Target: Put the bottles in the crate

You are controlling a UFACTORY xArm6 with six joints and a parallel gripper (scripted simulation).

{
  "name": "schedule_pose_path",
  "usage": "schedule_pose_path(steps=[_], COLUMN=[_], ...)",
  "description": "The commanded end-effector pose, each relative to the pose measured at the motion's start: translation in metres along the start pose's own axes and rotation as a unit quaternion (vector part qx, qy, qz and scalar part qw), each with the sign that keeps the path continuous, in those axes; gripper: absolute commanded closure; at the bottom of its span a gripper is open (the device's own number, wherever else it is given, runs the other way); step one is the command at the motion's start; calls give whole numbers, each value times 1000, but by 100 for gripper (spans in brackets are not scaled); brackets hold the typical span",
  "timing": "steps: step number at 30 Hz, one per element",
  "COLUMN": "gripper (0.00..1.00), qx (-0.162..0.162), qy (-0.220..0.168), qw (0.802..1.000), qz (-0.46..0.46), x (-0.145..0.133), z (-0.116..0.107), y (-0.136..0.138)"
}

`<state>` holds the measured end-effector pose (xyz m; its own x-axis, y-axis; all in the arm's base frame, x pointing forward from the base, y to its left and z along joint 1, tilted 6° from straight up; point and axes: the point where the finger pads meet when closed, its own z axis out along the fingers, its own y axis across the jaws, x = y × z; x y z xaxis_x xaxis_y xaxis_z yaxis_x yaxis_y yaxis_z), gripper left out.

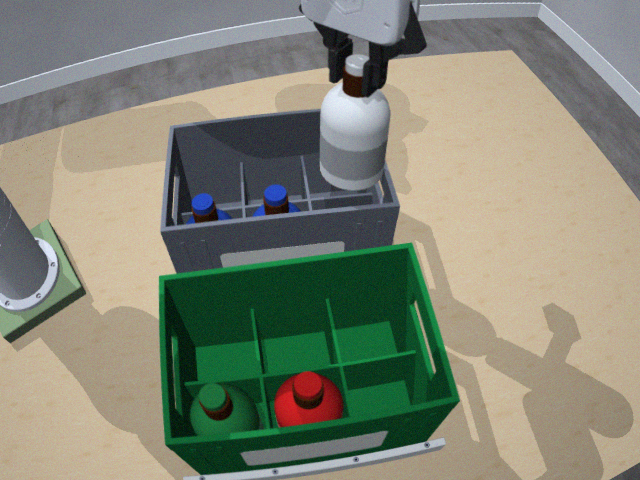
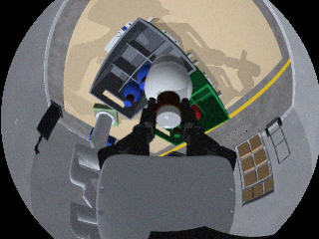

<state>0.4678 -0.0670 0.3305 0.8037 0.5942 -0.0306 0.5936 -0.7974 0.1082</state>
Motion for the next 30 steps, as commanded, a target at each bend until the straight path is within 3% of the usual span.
schedule_pose_path(steps=[1,30], gripper=[100,100], qx=[-2,-2], qy=[2,2], qw=[1000,1000], qz=[0,0], x=[0,0], z=[-2,6], y=[1,1])
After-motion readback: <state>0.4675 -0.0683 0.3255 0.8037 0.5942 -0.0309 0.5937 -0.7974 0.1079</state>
